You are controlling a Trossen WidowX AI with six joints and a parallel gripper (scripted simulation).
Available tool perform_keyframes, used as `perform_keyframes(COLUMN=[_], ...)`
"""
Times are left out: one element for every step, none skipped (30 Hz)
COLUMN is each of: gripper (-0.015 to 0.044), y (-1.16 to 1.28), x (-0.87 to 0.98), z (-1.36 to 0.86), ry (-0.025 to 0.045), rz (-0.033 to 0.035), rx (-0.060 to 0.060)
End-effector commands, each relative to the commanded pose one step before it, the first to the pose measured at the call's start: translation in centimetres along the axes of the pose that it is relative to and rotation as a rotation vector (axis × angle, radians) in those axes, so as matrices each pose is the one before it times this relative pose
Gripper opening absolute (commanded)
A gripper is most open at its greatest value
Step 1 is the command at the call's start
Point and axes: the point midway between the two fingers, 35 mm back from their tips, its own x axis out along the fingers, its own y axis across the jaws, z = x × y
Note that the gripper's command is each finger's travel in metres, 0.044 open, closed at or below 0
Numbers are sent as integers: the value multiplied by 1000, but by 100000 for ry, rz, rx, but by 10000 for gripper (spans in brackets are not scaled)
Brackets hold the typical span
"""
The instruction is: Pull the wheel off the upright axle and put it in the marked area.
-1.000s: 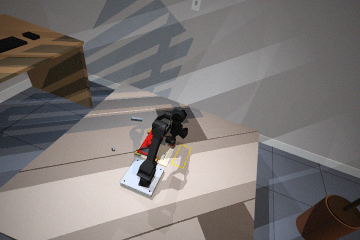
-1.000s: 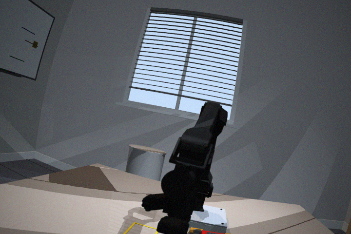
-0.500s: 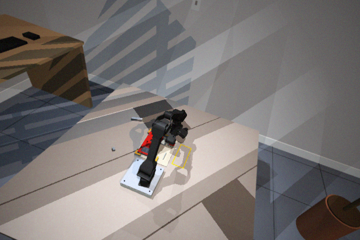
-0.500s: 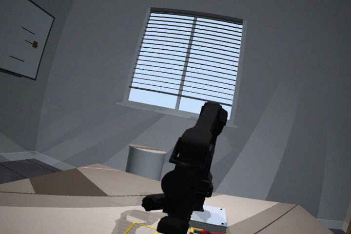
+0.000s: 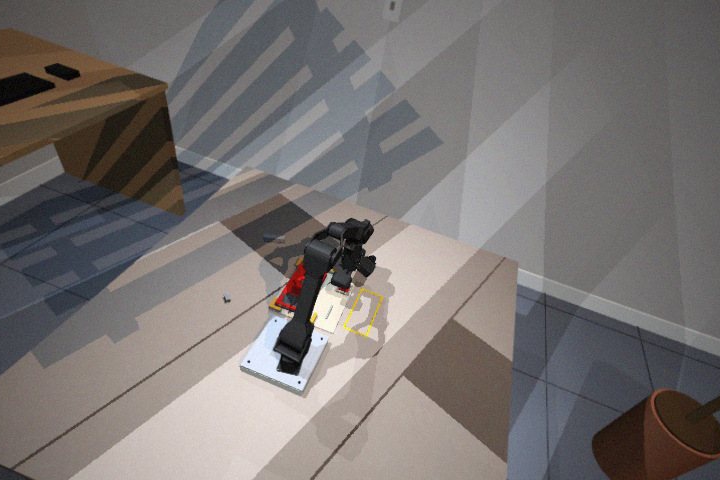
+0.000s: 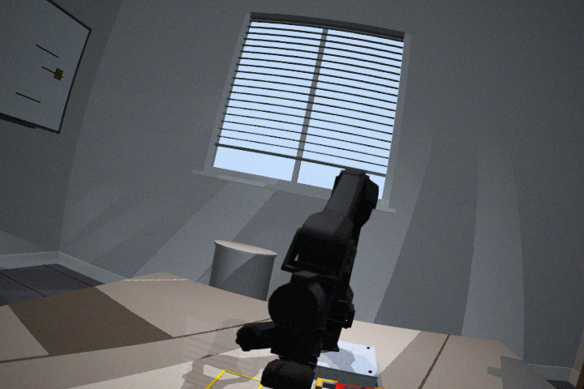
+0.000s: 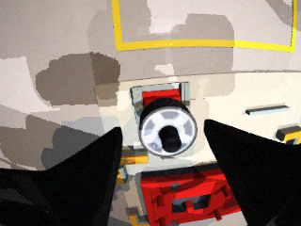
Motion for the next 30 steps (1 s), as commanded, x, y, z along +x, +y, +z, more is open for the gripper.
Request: perform_keyframes(gripper=[300, 300, 300, 300, 300, 300, 300, 300, 300, 300, 300, 300, 300, 300, 300, 300, 300, 300, 300, 300, 300, 300, 300, 300, 300, 300, 300, 274, 247, 221], y=[-209, 0, 0, 0, 0, 0, 0, 0, 0, 0, 0, 0, 0, 0, 0, 0, 0, 0, 0, 0, 0, 0, 0, 0, 0, 0, 0, 201, 0, 0], x=[354, 0, 0, 0, 0, 0, 0, 0, 0, 0, 0, 0, 0, 0, 0, 0, 0, 0, 0, 0, 0, 0, 0, 0, 0, 0, 0, -350, 0, 0], z=[24, 0, 0, 0, 0, 0, 0, 0, 0, 0, 0, 0, 0, 0, 0, 0, 0, 0, 0, 0, 0, 0, 0, 0, 0, 0, 0, -25, 0, 0], ry=[-176, 0, 0, 0, 0, 0, 0, 0, 0, 0, 0, 0, 0, 0, 0, 0, 0, 0, 0, 0, 0, 0, 0, 0, 0, 0, 0, 177, 0, 0], rz=[-1116, 0, 0, 0, 0, 0, 0, 0, 0, 0, 0, 0, 0, 0, 0, 0, 0, 0, 0, 0, 0, 0, 0, 0, 0, 0, 0, 1094, 0, 0], rx=[542, 0, 0, 0, 0, 0, 0, 0, 0, 0, 0, 0, 0, 0, 0, 0, 0, 0, 0, 0, 0, 0, 0, 0, 0, 0, 0, -538, 0, 0])
